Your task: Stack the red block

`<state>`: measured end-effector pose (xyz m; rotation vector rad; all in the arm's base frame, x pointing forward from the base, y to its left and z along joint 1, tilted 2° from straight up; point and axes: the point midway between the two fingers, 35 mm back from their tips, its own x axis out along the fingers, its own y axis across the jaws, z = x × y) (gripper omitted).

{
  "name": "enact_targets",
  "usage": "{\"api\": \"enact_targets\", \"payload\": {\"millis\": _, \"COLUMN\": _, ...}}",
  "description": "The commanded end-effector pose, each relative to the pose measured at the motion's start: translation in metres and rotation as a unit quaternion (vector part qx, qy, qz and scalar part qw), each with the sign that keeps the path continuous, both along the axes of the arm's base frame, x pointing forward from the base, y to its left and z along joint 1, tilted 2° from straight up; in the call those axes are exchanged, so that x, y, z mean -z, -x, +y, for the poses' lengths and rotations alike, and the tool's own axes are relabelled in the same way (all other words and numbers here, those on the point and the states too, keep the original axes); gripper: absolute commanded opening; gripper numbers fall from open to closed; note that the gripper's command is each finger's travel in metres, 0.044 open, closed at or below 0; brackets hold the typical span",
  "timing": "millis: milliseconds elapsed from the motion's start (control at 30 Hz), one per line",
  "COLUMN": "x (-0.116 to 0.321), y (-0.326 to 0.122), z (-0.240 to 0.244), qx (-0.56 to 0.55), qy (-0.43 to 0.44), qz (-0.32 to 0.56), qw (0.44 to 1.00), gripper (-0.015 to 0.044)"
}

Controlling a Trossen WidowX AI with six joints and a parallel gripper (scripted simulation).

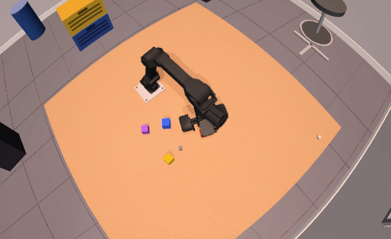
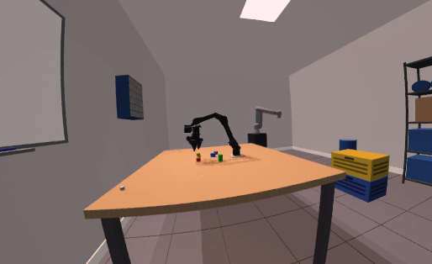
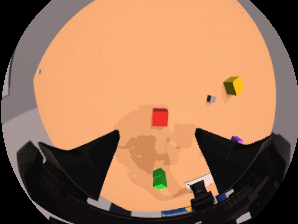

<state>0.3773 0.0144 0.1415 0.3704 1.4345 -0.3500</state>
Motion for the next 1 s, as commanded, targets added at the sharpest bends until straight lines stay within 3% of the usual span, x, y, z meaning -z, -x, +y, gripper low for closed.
{"api": "enact_targets", "payload": {"millis": 0, "x": 0.011, "y": 0.005, "z": -0.005, "qx": 0.025, "qy": 0.003, "qz": 0.029, "qw": 0.999, "gripper": 0.0440}}
{"api": "enact_targets", "payload": {"millis": 267, "x": 0.010, "y": 0.007, "z": -0.003, "qx": 0.025, "qy": 0.003, "qz": 0.029, "qw": 0.999, "gripper": 0.0440}}
{"api": "enact_targets", "payload": {"millis": 600, "x": 0.055, "y": 0.007, "z": -0.003, "qx": 0.025, "qy": 0.003, "qz": 0.029, "qw": 0.999, "gripper": 0.0440}}
{"api": "enact_targets", "payload": {"millis": 967, "x": 0.062, "y": 0.007, "z": -0.003, "qx": 0.025, "qy": 0.003, "qz": 0.029, "qw": 0.999, "gripper": 0.0440}}
